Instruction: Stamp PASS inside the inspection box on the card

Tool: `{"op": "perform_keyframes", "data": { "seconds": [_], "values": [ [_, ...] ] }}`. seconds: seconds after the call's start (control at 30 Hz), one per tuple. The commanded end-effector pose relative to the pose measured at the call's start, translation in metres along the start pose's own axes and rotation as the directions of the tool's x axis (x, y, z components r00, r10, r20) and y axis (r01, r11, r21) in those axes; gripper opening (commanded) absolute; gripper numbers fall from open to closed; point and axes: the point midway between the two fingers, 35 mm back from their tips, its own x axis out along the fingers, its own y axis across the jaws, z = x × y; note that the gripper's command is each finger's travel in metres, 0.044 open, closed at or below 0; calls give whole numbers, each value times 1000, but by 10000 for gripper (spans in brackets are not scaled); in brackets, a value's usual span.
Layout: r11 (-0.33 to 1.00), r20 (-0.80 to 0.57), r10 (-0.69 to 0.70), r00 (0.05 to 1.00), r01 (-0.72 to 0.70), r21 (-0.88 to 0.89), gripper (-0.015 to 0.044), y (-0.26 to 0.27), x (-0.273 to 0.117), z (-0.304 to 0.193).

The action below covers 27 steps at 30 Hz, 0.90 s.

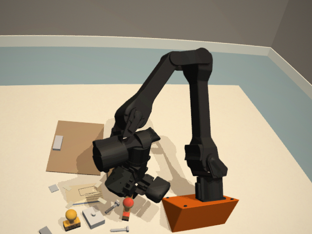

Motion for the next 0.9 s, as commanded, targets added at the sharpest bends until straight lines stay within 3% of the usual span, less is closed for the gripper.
{"op": "perform_keyframes", "data": {
  "seconds": [0.0,0.17,0.87],
  "values": [
    [1000,0,1,1000,-1,2,77,0,0,0],
    [1000,0,1,1000,-1,2,0,0,-1,0],
    [1000,3,3,1000,-3,1,0,0,-11,2]
  ]
}}
